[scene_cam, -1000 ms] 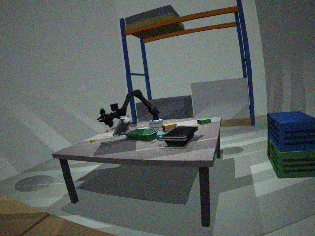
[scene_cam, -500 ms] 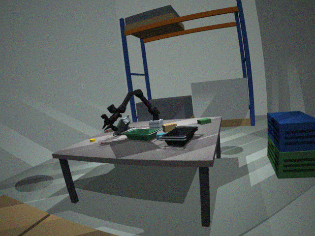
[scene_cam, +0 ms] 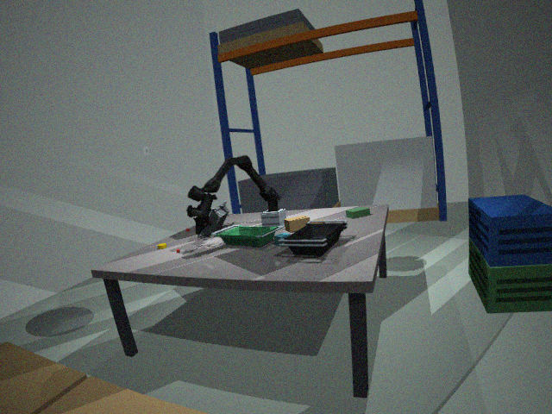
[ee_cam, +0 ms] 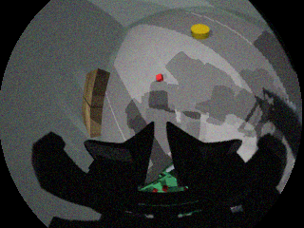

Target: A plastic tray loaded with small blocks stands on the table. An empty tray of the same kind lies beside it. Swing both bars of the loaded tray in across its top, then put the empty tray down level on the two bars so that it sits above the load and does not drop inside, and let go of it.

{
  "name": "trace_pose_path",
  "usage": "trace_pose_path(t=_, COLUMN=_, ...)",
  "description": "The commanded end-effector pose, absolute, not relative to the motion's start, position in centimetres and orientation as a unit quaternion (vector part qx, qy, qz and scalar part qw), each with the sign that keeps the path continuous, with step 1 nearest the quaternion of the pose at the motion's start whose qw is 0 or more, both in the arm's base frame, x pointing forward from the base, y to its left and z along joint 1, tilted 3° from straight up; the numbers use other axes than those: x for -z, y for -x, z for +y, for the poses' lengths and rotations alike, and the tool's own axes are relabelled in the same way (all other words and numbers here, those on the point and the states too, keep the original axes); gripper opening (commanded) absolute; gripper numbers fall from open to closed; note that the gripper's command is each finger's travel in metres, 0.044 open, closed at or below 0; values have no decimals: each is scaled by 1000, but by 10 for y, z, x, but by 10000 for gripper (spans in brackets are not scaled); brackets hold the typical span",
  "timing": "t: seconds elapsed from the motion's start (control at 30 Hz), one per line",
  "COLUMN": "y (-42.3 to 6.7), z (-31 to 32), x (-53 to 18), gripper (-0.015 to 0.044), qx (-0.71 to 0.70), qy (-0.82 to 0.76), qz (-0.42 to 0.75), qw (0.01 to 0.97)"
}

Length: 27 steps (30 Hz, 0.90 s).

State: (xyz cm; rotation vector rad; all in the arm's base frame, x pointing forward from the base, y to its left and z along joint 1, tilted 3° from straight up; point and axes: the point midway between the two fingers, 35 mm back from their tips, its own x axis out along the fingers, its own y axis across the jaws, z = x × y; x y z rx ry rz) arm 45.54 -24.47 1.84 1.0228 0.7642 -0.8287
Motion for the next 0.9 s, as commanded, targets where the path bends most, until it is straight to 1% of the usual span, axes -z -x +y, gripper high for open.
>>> trace_pose_path(t=0.0, y=-392, z=-196, x=-32, gripper=84, qx=204, qy=-174, qz=628, qw=731)
trace_pose_path(t=0.27, y=-364, z=-179, x=-42, gripper=84, qx=98, qy=-80, qz=705, qw=698)
trace_pose_path(t=0.87, y=-364, z=-179, x=-42, gripper=84, qx=98, qy=-80, qz=705, qw=698)
